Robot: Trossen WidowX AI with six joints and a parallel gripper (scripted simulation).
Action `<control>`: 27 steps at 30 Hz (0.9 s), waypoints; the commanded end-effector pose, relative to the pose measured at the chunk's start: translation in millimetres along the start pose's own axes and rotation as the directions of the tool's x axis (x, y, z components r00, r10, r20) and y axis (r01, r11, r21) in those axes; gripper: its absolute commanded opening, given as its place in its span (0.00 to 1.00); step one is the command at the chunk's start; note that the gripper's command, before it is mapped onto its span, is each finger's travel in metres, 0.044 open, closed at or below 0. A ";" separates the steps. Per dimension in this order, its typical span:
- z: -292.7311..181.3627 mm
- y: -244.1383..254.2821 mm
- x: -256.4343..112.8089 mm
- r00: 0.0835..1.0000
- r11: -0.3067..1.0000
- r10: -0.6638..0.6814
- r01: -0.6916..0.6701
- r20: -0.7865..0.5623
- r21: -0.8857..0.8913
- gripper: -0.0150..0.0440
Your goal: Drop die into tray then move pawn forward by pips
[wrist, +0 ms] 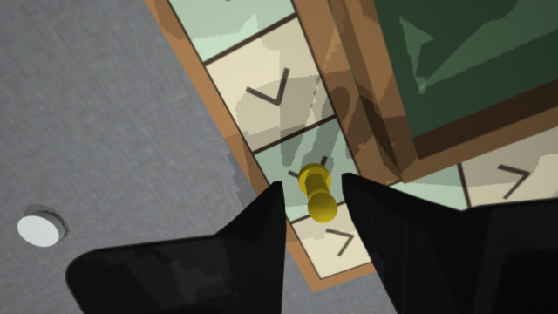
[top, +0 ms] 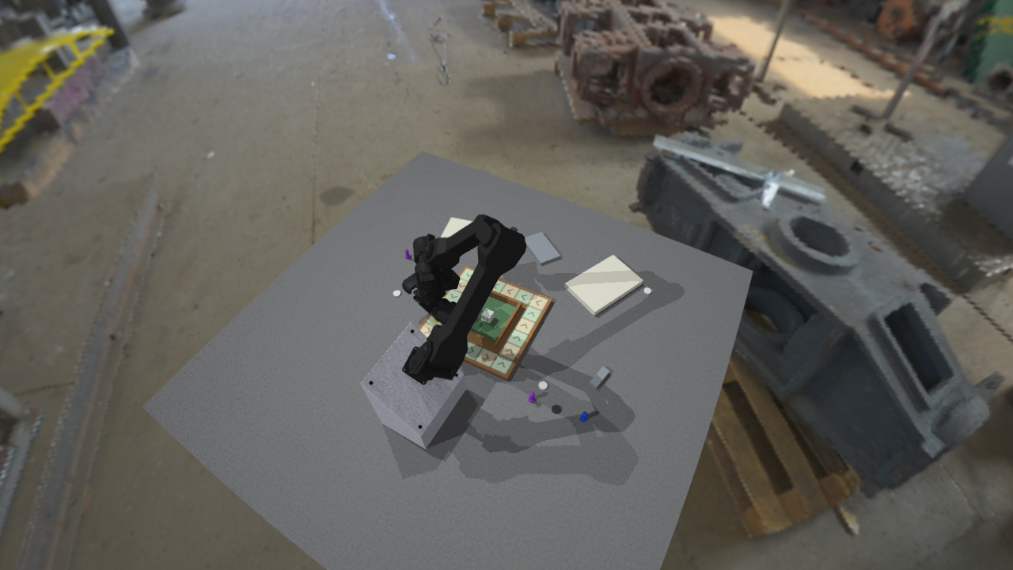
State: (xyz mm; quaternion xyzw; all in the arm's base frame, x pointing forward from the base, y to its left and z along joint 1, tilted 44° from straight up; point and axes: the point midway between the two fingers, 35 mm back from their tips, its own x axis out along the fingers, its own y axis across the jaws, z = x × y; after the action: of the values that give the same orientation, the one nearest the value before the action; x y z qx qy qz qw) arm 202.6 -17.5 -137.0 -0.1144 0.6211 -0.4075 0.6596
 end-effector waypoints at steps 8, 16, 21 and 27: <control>-0.8 -1.7 1.7 1.000 1.000 -0.005 0.005 0.003 -0.008 0.28; 2.3 1.8 -14.2 1.000 1.000 -0.001 0.001 0.002 -0.008 0.25; 6.2 6.0 -48.4 1.000 1.000 0.004 -0.004 0.001 -0.009 0.25; 6.1 4.9 -92.4 1.000 1.000 0.005 -0.005 0.000 -0.010 0.25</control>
State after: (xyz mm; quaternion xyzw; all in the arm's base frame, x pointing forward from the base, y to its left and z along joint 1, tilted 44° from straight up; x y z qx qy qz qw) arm 216.6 28.3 -90.7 -0.1213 0.6237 -0.4024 0.6591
